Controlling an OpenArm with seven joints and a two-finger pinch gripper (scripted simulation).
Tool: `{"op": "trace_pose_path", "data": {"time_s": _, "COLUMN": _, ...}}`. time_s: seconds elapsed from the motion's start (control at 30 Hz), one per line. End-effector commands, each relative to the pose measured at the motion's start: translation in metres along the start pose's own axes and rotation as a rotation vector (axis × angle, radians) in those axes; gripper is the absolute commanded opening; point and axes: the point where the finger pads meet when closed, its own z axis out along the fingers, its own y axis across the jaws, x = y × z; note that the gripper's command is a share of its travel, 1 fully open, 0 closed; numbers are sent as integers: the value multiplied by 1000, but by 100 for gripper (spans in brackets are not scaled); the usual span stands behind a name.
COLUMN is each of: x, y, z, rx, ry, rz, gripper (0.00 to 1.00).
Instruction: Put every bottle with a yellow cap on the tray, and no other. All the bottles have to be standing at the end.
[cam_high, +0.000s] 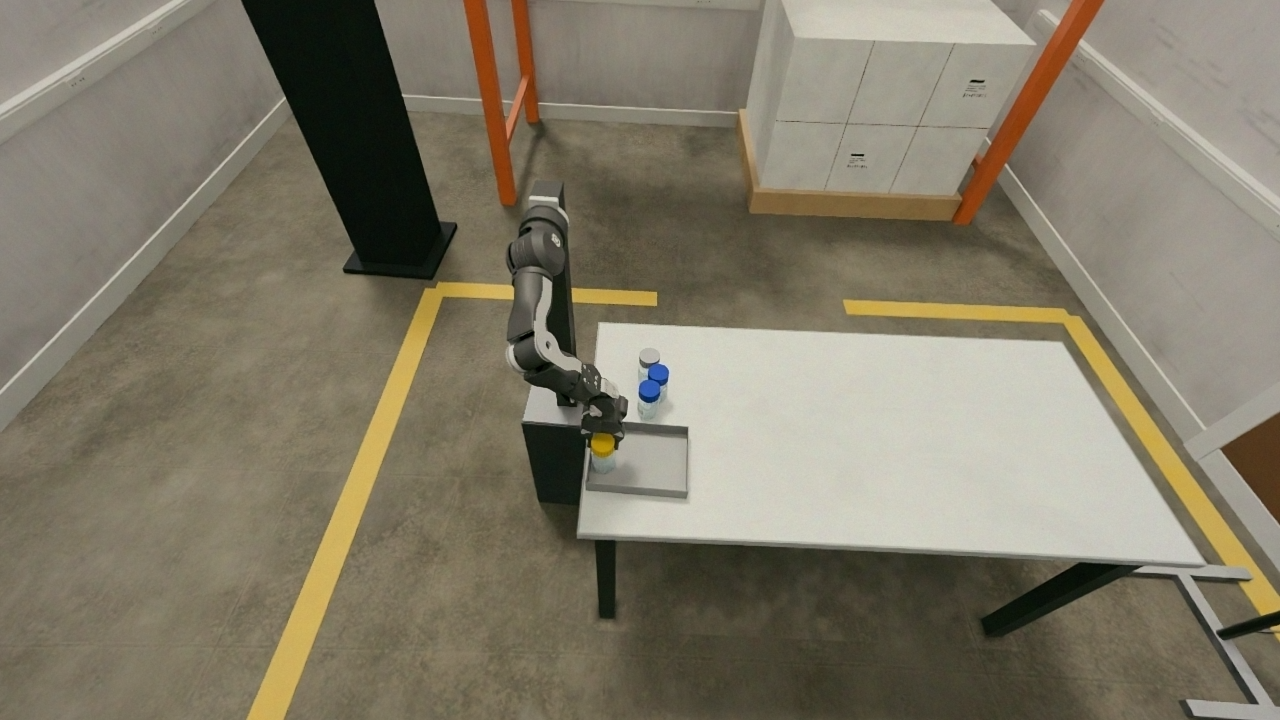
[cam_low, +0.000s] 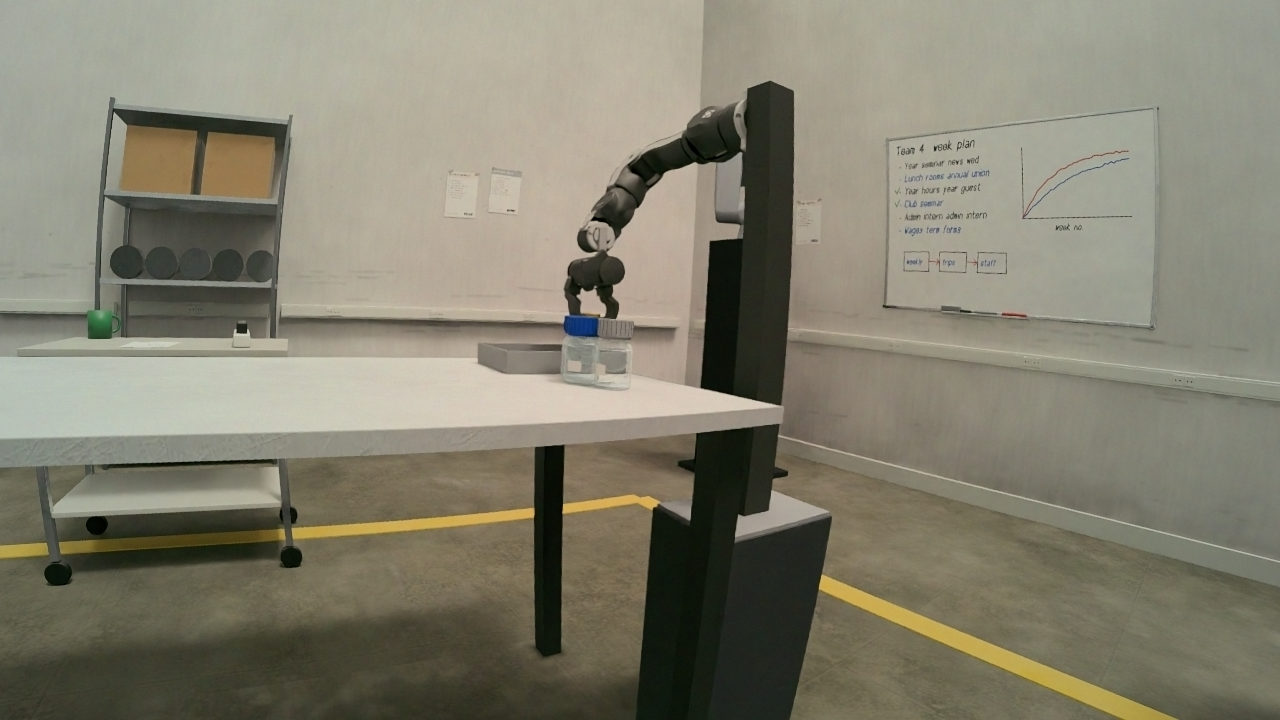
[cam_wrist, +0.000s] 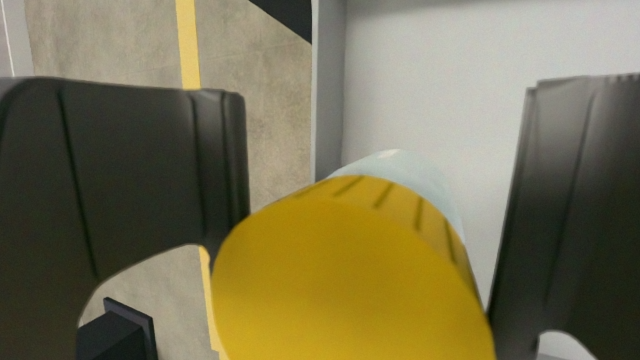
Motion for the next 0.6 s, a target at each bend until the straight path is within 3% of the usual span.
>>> {"op": "trace_pose_path", "data": {"time_s": 0.0, "x": 0, "y": 2, "z": 0, "rx": -8, "ry": -2, "rz": 2, "gripper": 0}}
{"op": "trace_pose_path", "data": {"time_s": 0.57, "x": 0, "y": 2, "z": 0, "rx": -9, "ry": -2, "rz": 3, "gripper": 0}}
